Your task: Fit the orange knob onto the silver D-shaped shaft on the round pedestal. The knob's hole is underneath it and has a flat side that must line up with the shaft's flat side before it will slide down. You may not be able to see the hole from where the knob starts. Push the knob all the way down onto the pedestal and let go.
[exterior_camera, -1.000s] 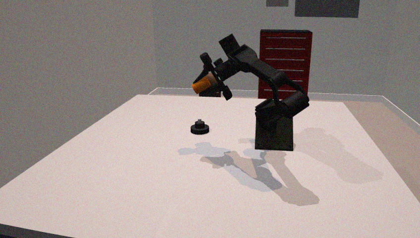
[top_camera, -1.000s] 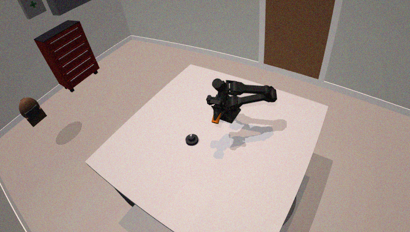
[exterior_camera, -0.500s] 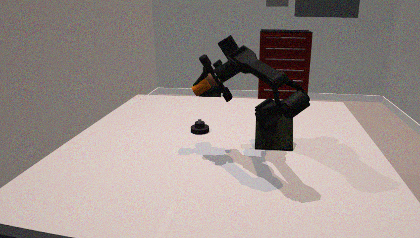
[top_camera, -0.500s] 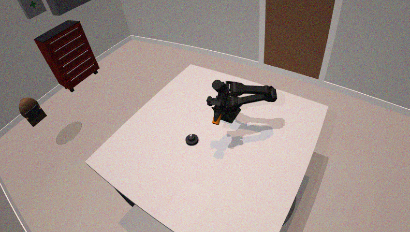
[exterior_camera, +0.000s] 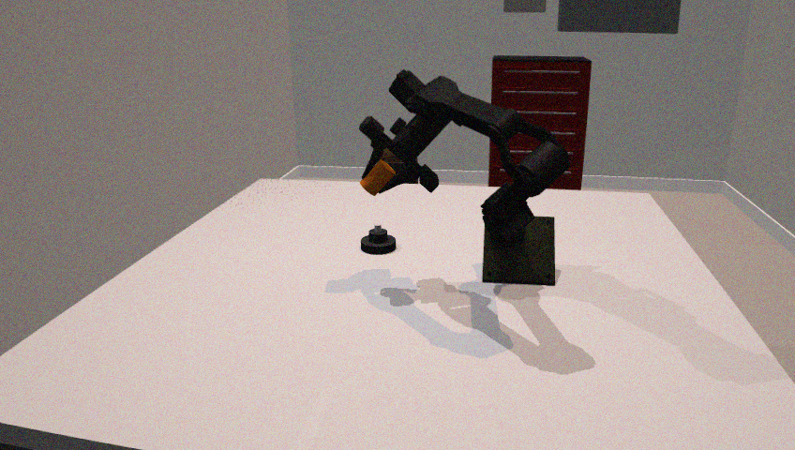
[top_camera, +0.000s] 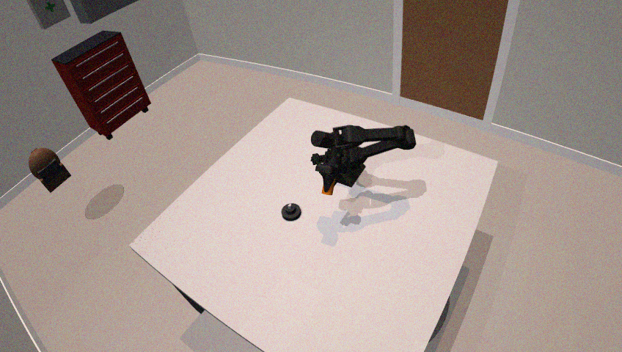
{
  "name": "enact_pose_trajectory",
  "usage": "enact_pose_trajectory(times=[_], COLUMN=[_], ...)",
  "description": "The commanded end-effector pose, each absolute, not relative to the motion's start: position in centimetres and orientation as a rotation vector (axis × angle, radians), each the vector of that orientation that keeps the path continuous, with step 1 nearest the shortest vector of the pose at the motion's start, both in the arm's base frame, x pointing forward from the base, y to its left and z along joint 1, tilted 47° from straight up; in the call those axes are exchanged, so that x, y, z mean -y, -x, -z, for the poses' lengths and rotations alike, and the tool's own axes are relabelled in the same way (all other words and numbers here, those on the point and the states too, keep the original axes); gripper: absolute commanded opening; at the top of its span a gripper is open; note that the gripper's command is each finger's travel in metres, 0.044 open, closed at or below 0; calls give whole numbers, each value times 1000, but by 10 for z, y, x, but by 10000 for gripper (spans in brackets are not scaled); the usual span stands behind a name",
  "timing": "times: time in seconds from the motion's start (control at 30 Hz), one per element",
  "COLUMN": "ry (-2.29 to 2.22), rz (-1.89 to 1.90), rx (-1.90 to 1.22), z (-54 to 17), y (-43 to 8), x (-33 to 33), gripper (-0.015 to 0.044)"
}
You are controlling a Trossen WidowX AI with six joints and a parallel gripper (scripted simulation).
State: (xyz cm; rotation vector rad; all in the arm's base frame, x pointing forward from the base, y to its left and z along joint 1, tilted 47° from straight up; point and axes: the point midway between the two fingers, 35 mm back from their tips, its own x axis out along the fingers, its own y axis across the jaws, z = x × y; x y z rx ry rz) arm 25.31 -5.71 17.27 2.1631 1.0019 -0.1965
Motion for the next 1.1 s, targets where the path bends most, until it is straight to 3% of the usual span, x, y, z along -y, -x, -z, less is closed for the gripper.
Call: enact_pose_trajectory(times=[0.0,0.8,1.07], ry=[-2107,-1705,-1681], rz=[241,508,523], rx=[-1104,-1727,-1745], z=[-169,-139,-124], y=[-257,-273,-278], x=[53,14,0], gripper=[0,0,0])
